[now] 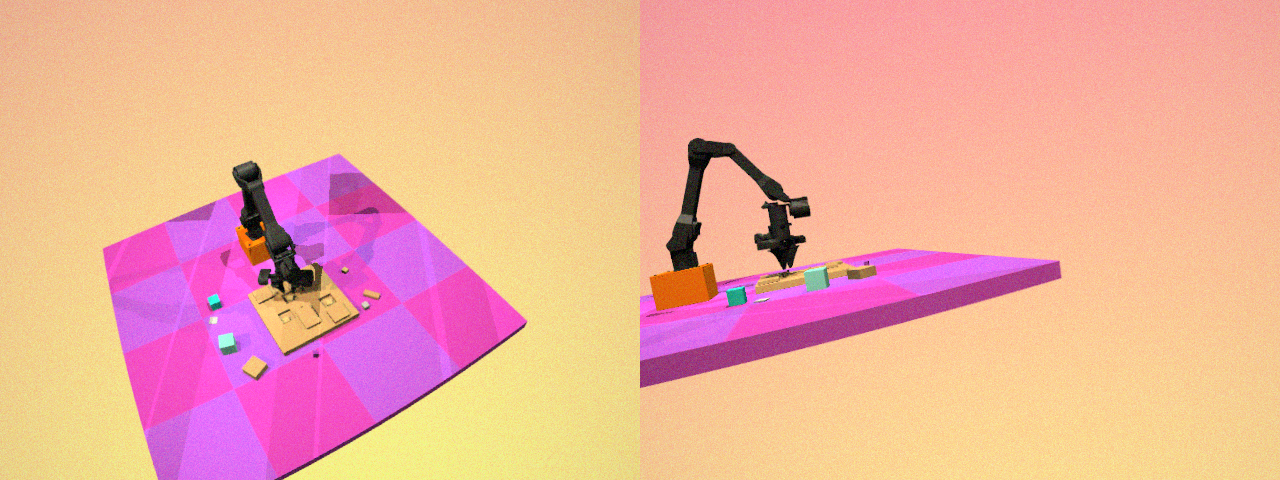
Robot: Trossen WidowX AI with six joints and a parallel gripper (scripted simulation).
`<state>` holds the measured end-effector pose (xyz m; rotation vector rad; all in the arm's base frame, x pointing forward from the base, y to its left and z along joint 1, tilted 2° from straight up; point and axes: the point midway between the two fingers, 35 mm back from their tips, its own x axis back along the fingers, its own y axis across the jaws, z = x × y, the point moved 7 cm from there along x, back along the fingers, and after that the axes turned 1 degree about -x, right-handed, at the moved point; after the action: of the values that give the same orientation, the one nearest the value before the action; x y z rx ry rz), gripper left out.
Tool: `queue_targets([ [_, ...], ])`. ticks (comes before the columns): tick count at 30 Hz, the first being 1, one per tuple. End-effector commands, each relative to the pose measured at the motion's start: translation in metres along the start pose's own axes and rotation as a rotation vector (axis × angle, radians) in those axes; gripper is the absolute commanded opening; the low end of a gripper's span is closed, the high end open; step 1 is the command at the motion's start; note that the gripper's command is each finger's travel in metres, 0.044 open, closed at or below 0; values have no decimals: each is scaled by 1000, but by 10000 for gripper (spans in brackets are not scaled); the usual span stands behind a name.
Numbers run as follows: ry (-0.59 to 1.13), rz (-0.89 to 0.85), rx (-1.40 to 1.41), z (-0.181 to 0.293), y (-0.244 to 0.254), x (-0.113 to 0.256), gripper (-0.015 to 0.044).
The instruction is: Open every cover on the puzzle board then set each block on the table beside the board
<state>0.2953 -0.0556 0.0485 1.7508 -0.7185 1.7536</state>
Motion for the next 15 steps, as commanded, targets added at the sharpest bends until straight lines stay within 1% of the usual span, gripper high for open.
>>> queue_targets([
  [1, 3, 2, -2, 1, 0, 0, 144],
  [15, 3, 2, -2, 1, 0, -9, 144],
])
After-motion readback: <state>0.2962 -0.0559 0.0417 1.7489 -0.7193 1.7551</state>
